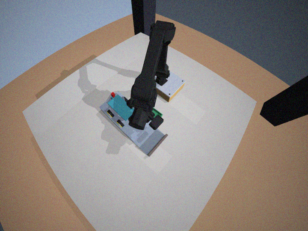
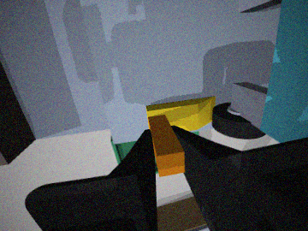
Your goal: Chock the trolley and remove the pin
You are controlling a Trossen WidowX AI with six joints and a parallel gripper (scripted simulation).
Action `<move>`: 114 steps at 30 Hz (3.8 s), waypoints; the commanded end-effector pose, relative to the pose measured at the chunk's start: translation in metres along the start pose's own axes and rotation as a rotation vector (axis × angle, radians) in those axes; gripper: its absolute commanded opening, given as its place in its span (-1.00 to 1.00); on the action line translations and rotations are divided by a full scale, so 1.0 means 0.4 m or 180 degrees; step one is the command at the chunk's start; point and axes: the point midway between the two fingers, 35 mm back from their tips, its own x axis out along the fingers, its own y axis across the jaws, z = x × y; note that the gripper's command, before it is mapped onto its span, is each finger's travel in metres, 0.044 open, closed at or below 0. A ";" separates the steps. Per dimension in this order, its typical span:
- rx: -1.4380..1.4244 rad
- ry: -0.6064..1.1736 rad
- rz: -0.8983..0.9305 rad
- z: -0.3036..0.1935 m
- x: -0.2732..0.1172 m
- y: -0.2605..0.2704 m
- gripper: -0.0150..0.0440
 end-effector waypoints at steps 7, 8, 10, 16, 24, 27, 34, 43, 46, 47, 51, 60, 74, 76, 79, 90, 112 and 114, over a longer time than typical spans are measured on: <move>0.0003 0.0000 -0.0003 0.000 0.000 0.000 -0.40; 0.0003 0.0000 -0.0003 0.000 0.000 0.000 -0.31; 0.0003 0.0000 -0.0003 0.000 0.000 0.000 -0.14; 0.0003 0.0000 -0.0003 0.000 -0.002 0.000 0.15; 0.0003 -0.0010 -0.0018 -0.004 -0.069 0.000 0.15; 0.0003 -0.0011 -0.0017 -0.004 -0.090 0.001 0.15; 0.0003 -0.0011 -0.0017 -0.002 -0.141 0.002 0.15; -0.0131 0.0014 0.0037 -0.014 -0.131 0.007 0.24; -0.0485 -0.0062 0.0086 -0.014 -0.142 0.004 0.15; -0.0620 -0.0109 0.0073 -0.006 -0.147 -0.001 0.15; -0.1118 -0.0236 -0.0002 0.022 -0.161 -0.028 0.15; -0.2091 -0.0231 -0.0218 0.063 -0.175 -0.126 0.15; -0.3619 0.0064 -0.0490 0.089 -0.191 -0.306 0.15; -0.3838 0.0124 -0.0514 0.090 -0.194 -0.332 0.15; -0.4165 0.0220 -0.0540 0.089 -0.198 -0.371 0.15; -0.4977 0.0489 -0.0551 0.077 -0.208 -0.468 0.15; -0.4977 0.0491 -0.0553 0.079 -0.147 -0.481 0.15; -0.4977 0.0491 -0.0553 0.079 -0.140 -0.483 0.15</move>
